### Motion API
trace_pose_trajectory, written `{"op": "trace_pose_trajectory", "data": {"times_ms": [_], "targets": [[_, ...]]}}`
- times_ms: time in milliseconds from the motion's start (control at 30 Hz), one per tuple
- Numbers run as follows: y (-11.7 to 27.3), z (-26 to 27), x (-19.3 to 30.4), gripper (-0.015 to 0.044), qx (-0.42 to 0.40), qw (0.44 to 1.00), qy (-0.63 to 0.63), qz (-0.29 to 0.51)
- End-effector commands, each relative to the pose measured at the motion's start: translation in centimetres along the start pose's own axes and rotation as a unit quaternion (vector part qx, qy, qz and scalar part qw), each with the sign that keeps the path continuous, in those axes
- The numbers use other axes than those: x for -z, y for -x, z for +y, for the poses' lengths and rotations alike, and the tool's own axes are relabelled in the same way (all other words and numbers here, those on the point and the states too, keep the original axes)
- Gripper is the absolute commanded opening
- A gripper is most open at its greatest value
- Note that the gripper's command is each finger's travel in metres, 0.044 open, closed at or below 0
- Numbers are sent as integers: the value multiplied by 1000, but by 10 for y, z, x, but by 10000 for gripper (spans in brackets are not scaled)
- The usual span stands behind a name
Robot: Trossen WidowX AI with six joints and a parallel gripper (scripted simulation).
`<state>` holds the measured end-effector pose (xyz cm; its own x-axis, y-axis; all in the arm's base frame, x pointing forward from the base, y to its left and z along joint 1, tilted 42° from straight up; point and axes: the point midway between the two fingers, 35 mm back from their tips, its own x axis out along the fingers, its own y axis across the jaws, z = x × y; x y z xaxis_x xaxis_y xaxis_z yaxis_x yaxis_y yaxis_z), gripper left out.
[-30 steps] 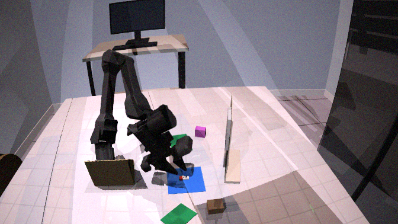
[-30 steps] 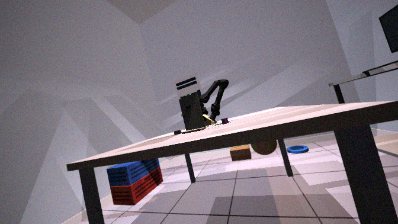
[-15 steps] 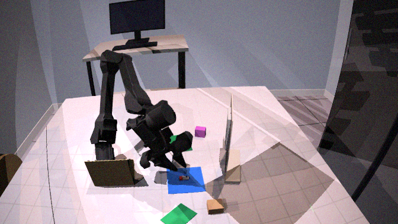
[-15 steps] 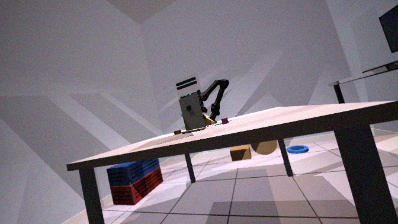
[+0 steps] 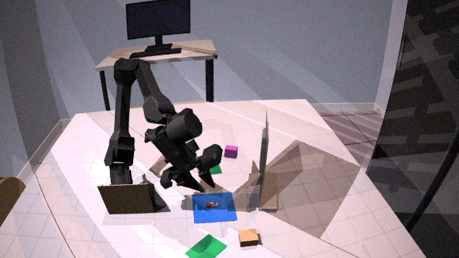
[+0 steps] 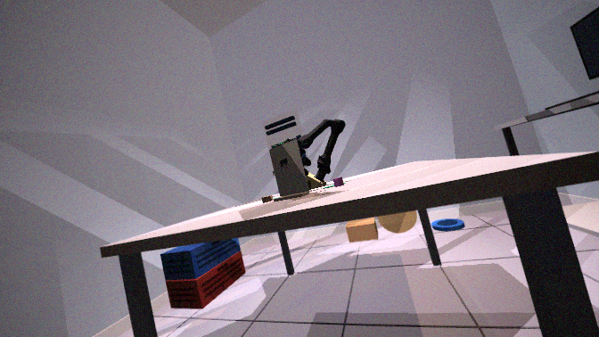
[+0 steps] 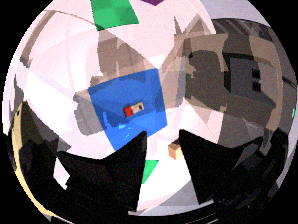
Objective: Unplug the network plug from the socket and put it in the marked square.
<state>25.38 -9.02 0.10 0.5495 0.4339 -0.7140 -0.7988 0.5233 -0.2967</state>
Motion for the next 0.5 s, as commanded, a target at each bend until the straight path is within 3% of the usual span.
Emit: {"op": "trace_pose_trajectory", "data": {"times_ms": [0,467], "targets": [[6,-6,0,156,4,1000,3,-1],[25,-16,-1,156,4,1000,3,-1]]}}
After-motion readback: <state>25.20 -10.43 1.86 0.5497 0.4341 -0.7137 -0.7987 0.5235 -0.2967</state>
